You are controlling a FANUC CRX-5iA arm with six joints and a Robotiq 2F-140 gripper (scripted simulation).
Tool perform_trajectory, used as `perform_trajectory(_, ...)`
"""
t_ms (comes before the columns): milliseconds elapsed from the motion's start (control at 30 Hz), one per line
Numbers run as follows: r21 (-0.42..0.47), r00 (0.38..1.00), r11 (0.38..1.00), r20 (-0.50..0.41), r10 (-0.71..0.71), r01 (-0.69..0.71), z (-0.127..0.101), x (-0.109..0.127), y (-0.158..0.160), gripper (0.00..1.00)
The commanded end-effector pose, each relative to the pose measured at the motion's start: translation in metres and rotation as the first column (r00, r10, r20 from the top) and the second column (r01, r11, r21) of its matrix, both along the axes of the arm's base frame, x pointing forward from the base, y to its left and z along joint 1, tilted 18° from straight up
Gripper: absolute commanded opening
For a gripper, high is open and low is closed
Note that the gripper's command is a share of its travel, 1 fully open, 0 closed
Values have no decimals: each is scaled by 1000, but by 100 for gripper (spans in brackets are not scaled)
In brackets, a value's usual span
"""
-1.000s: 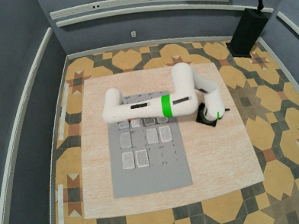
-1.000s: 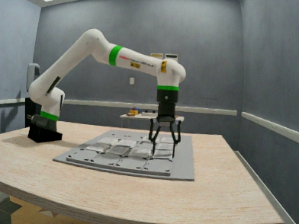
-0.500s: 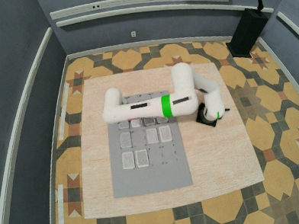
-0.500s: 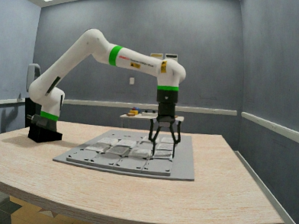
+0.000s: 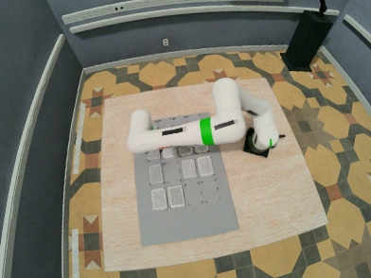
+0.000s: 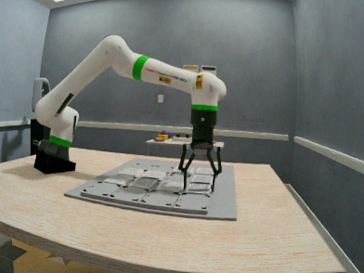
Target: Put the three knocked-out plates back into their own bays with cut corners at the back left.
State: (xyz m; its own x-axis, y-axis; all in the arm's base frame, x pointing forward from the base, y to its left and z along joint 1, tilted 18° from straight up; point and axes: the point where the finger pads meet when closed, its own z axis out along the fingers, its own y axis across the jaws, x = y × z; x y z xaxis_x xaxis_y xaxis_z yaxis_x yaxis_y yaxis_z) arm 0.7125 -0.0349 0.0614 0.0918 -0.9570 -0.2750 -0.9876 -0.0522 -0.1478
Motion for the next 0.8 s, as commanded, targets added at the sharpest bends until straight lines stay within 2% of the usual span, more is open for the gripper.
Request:
perform_trajectory(0, -1, 1000, 1000, 3, -1, 1, 2, 1, -1, 70)
perform_trajectory(767, -1, 1000, 1000, 3, -1, 1, 6, 0, -2, 70)
